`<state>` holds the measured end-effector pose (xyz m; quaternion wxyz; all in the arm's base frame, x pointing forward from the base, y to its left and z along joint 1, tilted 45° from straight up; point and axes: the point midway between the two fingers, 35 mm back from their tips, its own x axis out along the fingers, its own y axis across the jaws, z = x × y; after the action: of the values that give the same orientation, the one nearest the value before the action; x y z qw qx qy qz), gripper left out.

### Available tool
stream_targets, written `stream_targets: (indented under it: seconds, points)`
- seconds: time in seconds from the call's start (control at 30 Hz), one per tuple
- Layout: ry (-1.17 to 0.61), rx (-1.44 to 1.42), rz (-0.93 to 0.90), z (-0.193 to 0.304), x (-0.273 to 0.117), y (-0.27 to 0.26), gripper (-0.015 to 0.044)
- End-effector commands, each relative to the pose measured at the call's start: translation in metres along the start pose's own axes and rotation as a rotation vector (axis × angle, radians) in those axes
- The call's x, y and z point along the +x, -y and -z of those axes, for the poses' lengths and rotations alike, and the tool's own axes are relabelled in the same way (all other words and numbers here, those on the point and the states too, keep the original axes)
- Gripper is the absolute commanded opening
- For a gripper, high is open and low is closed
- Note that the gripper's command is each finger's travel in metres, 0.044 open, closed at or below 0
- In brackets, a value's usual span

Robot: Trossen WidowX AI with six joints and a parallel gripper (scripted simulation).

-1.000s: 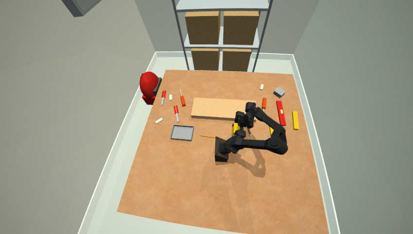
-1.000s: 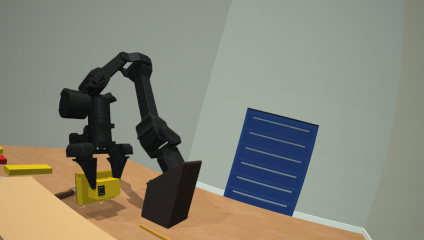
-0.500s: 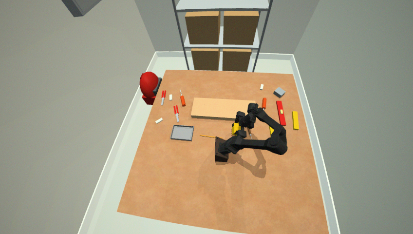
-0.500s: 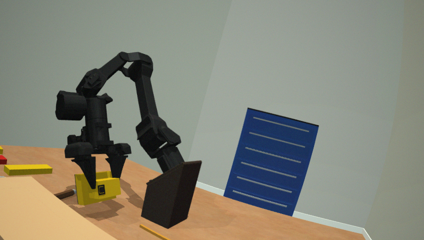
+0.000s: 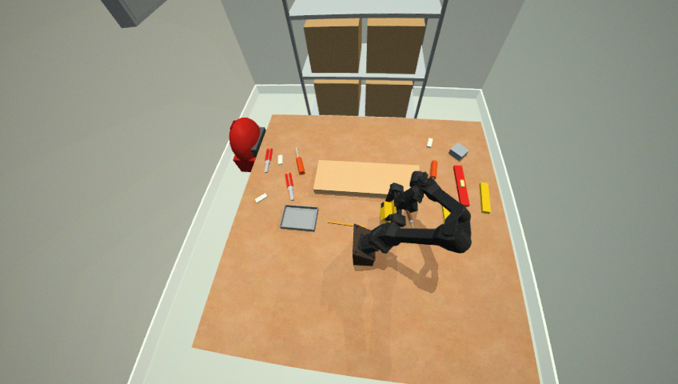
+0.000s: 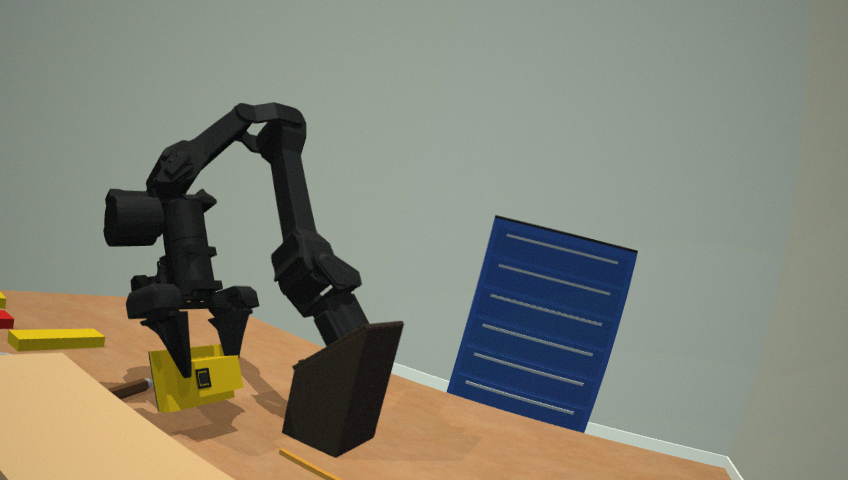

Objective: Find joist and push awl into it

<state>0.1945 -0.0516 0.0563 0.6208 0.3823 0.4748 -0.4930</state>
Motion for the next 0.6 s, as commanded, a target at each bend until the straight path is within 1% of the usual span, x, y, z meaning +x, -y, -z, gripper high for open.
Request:
stream_targets:
  seconds: [0.0,0.57]
  points:
    - [-0.031,-0.005,-0.008,-0.0004,-0.0019,-0.002,0.0]
    - [-0.116,-0.009,-0.004,-0.0026,-0.0015,-0.0017,0.0]
